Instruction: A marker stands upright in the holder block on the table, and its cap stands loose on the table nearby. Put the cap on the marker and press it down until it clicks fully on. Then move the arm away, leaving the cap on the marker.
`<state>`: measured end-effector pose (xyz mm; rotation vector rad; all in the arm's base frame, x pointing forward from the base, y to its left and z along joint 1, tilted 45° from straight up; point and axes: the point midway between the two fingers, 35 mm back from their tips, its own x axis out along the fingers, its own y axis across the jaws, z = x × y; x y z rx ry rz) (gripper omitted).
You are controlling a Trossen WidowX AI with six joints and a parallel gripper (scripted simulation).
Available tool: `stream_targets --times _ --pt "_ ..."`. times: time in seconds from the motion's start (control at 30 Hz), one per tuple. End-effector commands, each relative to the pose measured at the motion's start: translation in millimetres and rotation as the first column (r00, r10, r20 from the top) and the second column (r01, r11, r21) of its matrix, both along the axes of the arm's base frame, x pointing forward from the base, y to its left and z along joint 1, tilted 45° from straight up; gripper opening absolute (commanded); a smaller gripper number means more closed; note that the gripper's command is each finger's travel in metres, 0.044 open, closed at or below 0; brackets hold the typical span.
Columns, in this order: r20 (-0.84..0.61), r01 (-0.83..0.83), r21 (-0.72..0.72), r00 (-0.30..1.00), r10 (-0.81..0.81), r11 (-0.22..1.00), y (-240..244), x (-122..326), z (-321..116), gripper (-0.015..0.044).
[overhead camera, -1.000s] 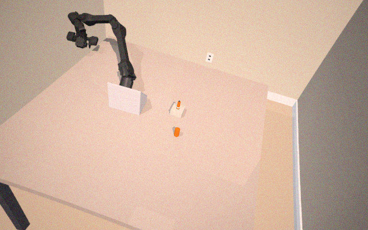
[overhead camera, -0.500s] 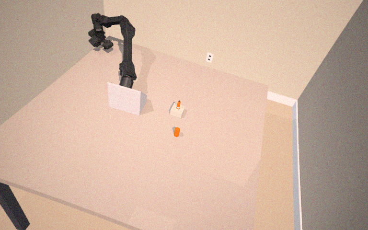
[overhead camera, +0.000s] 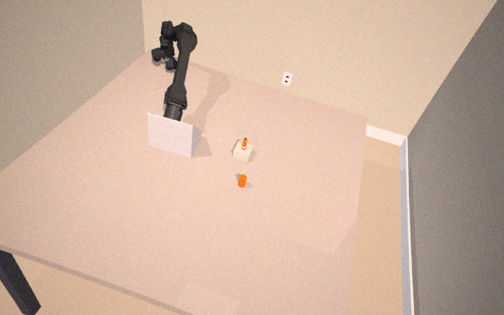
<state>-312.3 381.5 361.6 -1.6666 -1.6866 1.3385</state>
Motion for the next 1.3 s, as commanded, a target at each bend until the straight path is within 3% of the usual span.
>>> stream_targets --times 0.0,0.17,0.57,0.8,1.07,1.27 --pt "-0.097 0.051 0.003 0.994 -0.051 0.999 14.4 24.7 9.5 0.0245" --pt "-0.166 0.116 0.032 0.98 -0.11 0.993 36.0 60.4 24.7 0.0245" --pt "-0.304 0.371 0.054 0.891 -0.338 0.927 82.5 209.9 46.1 0.0245" --pt "-0.392 0.514 -0.012 0.787 -0.477 0.858 92.8 300.8 35.4 0.0245" --pt "-0.476 0.618 -0.091 0.662 -0.579 0.781 95.9 375.0 17.0 0.0245" --pt "-0.551 0.694 -0.182 0.515 -0.657 0.696 92.8 442.9 -6.8 0.0245"
